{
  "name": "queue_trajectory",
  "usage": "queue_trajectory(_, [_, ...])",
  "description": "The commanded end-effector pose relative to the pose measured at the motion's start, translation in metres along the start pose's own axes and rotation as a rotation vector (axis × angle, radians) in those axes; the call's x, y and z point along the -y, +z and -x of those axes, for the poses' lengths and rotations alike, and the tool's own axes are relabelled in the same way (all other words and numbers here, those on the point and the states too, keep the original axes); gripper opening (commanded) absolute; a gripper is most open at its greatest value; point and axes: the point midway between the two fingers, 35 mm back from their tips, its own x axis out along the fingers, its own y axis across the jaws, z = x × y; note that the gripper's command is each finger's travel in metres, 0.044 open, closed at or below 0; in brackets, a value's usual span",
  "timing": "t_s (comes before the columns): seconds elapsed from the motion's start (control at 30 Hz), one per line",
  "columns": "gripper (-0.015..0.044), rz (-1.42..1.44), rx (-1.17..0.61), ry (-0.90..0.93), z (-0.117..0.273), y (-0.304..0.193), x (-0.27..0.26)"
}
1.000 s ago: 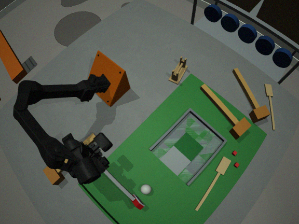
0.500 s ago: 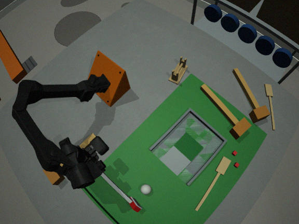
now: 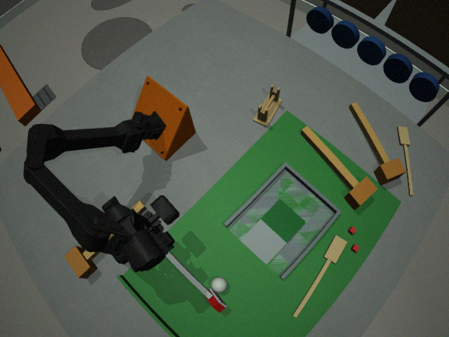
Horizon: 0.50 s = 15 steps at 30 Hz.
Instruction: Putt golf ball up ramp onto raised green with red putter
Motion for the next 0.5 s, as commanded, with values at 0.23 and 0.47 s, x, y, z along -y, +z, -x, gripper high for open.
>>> queue_trajectory(0.23, [0.0000, 0.019, -0.002, -0.011, -0.001, -0.011, -0.083])
queue_trajectory(0.47, [0.0000, 0.020, -0.003, -0.006, 0.022, -0.009, -0.085])
